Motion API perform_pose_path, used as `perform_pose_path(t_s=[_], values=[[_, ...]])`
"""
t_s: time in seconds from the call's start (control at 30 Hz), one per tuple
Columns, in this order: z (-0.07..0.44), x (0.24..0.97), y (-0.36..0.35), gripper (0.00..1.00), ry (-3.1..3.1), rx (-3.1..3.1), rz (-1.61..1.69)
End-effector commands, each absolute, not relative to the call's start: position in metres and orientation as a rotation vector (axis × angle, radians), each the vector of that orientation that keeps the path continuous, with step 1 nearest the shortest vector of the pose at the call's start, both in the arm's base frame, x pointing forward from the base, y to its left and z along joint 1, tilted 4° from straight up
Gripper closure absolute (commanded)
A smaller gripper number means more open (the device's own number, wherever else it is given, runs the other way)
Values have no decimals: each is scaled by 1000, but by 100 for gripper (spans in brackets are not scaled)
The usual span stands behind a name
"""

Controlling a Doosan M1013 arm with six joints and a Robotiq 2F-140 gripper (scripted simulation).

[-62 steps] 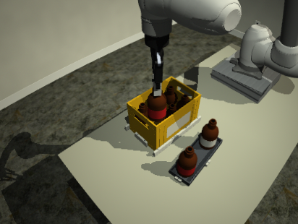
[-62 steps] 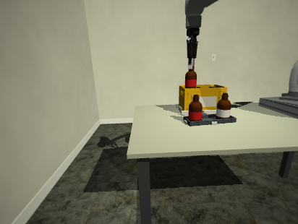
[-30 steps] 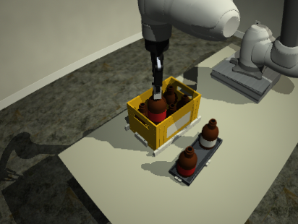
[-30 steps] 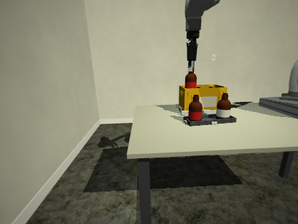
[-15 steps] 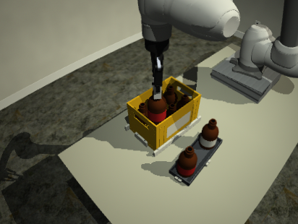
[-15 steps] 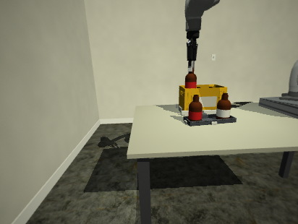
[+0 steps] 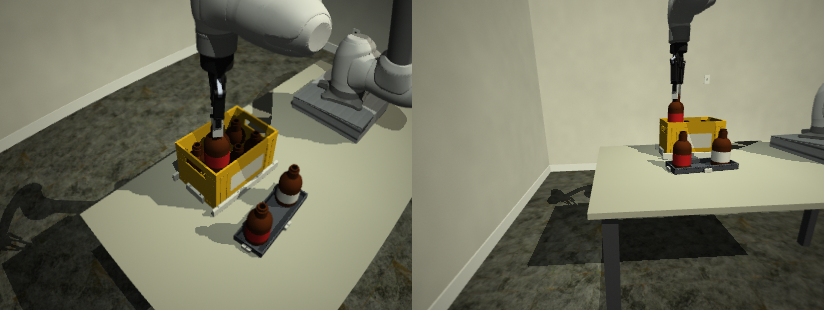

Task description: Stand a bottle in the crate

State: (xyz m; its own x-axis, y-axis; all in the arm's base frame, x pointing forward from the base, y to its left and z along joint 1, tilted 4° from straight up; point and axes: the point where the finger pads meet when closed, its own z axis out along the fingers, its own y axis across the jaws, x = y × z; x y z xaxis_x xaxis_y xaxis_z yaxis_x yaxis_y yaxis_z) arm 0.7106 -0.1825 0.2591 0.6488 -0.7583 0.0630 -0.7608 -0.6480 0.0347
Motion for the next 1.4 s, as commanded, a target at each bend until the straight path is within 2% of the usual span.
perform_pose_path(t_s=[0.0,1.37], values=[[259,711,-182,100,-1291,2800,66],[229,711,-185,100,-1291,2800,66]])
